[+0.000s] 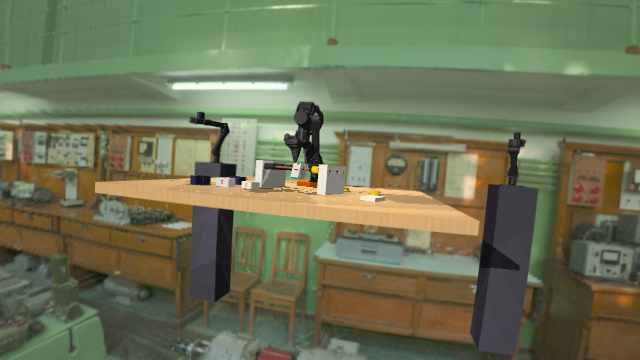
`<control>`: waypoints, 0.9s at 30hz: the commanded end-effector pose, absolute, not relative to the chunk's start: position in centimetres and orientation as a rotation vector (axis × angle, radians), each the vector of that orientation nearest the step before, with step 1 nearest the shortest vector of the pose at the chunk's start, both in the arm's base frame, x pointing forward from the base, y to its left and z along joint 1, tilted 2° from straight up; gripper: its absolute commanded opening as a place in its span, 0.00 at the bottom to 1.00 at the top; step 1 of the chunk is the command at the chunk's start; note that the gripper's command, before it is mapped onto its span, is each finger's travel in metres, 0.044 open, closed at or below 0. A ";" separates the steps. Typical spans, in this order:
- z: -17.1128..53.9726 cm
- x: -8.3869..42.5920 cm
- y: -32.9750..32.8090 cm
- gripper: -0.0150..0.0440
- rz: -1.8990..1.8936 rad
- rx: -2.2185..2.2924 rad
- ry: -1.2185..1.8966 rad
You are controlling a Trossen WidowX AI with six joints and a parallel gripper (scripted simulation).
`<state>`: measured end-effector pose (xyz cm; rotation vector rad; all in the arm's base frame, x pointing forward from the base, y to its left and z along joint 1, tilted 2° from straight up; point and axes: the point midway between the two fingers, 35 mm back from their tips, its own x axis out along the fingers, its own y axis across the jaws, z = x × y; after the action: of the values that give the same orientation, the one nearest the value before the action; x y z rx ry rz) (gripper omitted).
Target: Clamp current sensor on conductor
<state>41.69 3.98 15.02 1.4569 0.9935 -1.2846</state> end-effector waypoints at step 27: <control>9.1 42.2 3.8 1.00 -1.289 1.454 1.000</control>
<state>42.19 3.81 9.77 1.4582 0.9922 -1.2899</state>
